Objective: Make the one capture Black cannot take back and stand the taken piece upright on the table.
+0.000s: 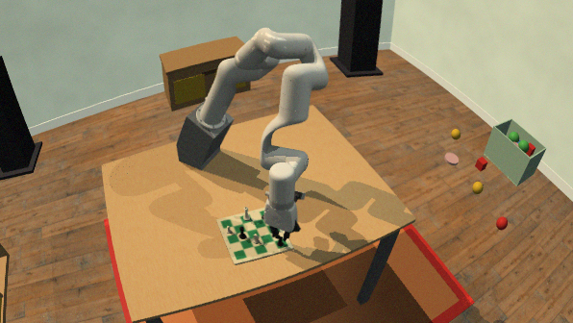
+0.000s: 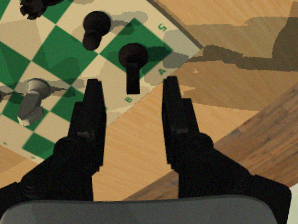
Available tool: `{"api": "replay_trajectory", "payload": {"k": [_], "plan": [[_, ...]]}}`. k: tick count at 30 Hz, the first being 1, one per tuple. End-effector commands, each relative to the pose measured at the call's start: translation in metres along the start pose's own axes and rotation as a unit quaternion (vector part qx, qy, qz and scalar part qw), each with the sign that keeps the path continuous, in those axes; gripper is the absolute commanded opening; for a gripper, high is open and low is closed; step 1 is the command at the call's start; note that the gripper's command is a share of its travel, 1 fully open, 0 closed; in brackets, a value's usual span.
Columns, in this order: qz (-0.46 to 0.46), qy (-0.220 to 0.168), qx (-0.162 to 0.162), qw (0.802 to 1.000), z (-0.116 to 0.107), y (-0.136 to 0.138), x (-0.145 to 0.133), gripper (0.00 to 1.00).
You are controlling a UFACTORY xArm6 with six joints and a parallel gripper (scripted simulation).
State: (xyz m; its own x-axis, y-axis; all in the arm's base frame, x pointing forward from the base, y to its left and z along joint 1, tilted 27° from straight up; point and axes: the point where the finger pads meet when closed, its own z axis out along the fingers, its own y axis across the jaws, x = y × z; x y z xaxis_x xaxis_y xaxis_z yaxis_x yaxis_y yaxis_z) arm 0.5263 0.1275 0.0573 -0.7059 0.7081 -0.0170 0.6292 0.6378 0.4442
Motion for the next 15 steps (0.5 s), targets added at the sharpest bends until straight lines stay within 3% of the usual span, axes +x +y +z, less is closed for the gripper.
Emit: {"api": "replay_trajectory", "payload": {"k": [1,15], "plan": [[0.000,-0.001,-0.001,1.000,0.000,0.001,-0.001,0.37],[0.000,-0.001,-0.001,1.000,0.022,0.001,-0.001,0.37]]}}
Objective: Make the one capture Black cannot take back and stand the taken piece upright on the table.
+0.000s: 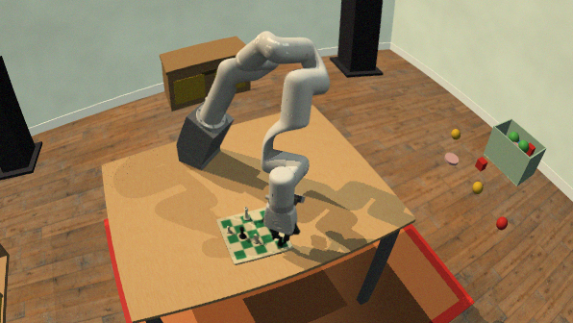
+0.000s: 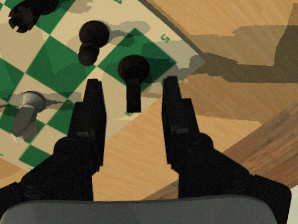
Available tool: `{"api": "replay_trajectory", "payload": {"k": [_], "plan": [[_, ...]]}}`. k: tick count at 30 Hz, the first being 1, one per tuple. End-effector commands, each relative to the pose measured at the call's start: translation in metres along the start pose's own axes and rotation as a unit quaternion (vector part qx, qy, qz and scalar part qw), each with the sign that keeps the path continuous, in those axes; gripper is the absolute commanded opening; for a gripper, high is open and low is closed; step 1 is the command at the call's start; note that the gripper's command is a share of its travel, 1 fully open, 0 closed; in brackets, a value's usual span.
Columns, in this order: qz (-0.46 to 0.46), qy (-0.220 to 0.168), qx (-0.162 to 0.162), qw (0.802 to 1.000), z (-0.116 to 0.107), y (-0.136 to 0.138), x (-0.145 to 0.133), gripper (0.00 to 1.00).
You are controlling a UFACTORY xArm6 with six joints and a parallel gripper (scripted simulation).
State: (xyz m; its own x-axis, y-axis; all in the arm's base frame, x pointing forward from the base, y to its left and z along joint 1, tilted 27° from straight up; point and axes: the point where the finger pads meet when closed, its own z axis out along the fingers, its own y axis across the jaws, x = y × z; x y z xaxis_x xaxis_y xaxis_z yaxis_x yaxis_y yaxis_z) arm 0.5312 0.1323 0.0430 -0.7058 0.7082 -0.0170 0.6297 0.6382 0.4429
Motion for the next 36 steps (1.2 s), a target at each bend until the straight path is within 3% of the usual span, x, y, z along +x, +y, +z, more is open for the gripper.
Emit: {"api": "replay_trajectory", "payload": {"k": [1,10,36], "plan": [[0.000,-0.001,-0.002,1.000,0.006,0.002,-0.001,0.37],[0.000,-0.001,-0.002,1.000,0.017,0.002,-0.001,0.37],[0.000,-0.001,-0.002,1.000,0.017,0.002,-0.001,0.37]]}}
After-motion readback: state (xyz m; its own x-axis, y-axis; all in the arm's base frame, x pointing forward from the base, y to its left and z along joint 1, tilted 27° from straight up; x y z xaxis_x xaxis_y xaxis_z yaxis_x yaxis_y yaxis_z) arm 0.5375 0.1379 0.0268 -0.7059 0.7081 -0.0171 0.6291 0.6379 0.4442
